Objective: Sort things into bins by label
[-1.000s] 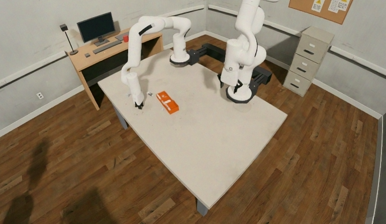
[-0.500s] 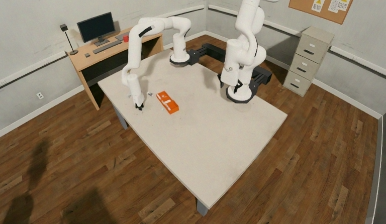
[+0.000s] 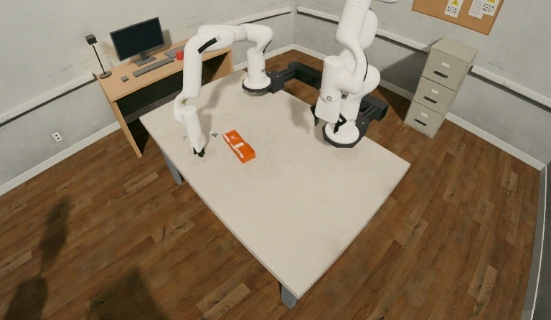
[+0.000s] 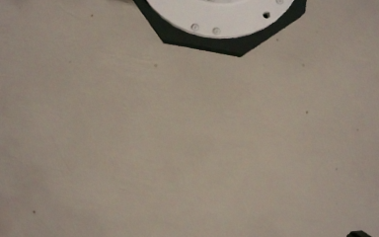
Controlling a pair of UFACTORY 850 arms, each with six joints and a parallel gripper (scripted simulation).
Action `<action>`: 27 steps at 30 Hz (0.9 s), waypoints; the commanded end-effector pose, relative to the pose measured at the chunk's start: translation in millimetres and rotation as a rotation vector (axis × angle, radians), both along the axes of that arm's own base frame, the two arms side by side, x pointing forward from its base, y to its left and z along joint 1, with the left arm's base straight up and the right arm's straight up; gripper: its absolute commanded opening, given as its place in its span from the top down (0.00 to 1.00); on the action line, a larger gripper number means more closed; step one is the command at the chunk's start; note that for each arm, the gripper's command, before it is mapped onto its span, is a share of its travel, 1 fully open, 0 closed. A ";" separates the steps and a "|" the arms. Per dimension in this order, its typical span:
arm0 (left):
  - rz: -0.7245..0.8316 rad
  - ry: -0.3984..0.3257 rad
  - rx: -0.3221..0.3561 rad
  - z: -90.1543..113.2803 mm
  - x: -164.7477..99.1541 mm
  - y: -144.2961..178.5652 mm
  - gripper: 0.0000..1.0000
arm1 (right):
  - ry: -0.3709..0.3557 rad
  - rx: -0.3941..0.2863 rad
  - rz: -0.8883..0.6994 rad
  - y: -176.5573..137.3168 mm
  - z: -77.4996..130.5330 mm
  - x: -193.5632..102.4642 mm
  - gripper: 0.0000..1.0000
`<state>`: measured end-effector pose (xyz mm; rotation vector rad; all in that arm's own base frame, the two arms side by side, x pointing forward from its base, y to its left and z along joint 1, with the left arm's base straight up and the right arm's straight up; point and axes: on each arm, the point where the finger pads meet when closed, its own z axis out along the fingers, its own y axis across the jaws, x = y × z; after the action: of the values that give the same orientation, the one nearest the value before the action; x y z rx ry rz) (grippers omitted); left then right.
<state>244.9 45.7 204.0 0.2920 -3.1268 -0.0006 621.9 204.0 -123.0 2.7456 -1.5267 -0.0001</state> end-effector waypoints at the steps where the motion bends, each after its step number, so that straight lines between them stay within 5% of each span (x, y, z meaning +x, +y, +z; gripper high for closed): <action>1: 0.000 -0.001 0.000 0.5 0.7 0.1 0.00 | -0.002 0.001 0.000 0.4 1.1 1.2 0.89; 27: 0.000 -0.001 0.000 0.5 0.7 0.1 0.00 | -0.002 0.001 0.000 0.4 4.3 1.2 0.89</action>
<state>244.9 45.7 204.0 0.2920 -3.1268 -0.0006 621.9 204.0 -123.0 2.7457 -1.5267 -0.0001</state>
